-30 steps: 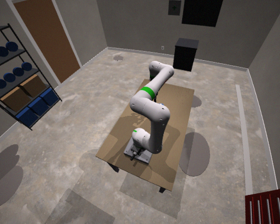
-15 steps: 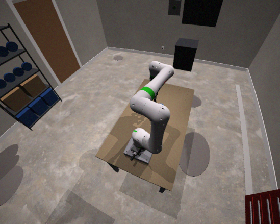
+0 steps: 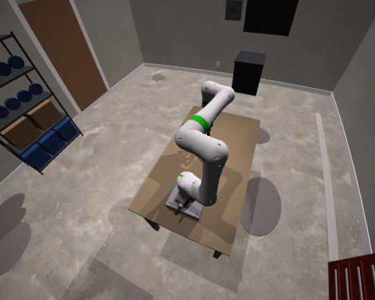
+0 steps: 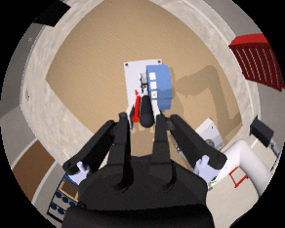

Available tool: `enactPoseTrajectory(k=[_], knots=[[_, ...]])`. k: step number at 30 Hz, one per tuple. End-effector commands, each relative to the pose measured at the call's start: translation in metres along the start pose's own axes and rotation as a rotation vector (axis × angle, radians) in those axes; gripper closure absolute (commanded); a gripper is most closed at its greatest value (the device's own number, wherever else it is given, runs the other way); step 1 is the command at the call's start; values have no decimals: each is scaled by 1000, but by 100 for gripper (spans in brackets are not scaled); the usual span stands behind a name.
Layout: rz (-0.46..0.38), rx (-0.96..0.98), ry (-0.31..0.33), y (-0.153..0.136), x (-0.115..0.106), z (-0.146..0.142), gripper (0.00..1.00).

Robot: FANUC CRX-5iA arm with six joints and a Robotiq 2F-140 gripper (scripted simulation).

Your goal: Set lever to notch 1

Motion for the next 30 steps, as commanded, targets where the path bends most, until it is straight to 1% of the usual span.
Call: enactPoseTrajectory(k=[1, 23, 30], knots=[[1, 0, 0, 6, 0, 1, 100], [1, 0, 0, 52, 1, 8, 100], [1, 0, 0, 60, 2, 9, 100]])
Point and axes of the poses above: the point where the finger pads meet when closed, its own x axis out along the fingers, its own z axis across the jaws, y = z × x, the point moved 8 cm from there along -x, back along the fingers, and after that the axes turned 9 degrees about -x, right-handed, at the moved point
